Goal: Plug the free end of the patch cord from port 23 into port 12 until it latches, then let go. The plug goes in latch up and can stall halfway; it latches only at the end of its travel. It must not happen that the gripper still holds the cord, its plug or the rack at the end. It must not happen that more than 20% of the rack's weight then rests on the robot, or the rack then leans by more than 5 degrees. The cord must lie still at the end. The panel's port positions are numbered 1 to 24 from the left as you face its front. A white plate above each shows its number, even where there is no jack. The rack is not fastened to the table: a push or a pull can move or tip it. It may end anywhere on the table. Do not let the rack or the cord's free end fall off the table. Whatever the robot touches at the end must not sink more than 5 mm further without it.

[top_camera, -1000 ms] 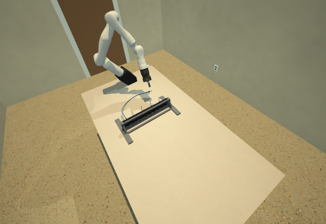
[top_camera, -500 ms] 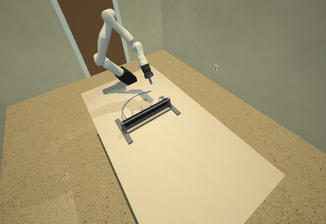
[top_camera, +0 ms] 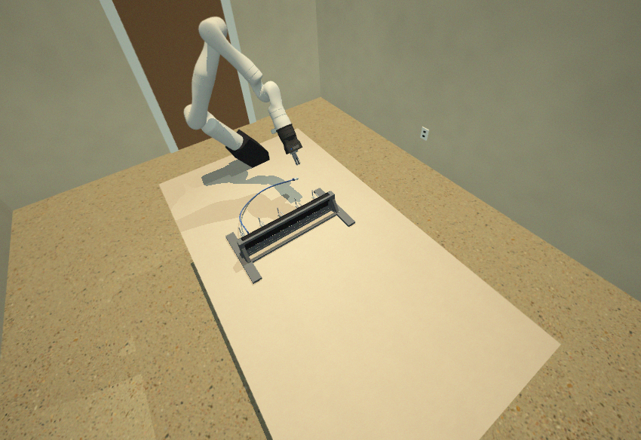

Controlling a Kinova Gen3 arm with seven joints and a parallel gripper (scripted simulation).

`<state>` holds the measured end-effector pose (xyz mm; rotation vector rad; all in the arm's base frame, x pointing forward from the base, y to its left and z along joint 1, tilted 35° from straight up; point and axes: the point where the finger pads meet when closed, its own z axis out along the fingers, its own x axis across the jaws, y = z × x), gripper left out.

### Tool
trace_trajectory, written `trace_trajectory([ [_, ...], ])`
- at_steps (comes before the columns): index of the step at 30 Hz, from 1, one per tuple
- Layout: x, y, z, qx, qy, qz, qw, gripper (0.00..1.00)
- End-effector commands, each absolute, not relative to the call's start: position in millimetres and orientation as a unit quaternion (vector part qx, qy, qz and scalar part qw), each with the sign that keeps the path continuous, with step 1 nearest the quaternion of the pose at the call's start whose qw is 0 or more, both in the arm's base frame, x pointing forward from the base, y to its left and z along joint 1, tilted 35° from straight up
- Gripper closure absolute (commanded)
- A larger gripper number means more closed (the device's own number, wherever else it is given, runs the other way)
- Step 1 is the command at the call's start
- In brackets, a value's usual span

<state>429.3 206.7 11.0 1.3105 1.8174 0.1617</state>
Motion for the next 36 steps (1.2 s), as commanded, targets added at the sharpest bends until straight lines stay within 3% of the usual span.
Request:
trace_trajectory([
  [1,433,205,10,0.524,0.73,0.066,0.434,1.0],
  [27,521,166,-62,0.522,0.731,0.071,0.435,1.0],
  [36,530,159,-71,0.522,0.73,0.069,0.435,1.0],
])
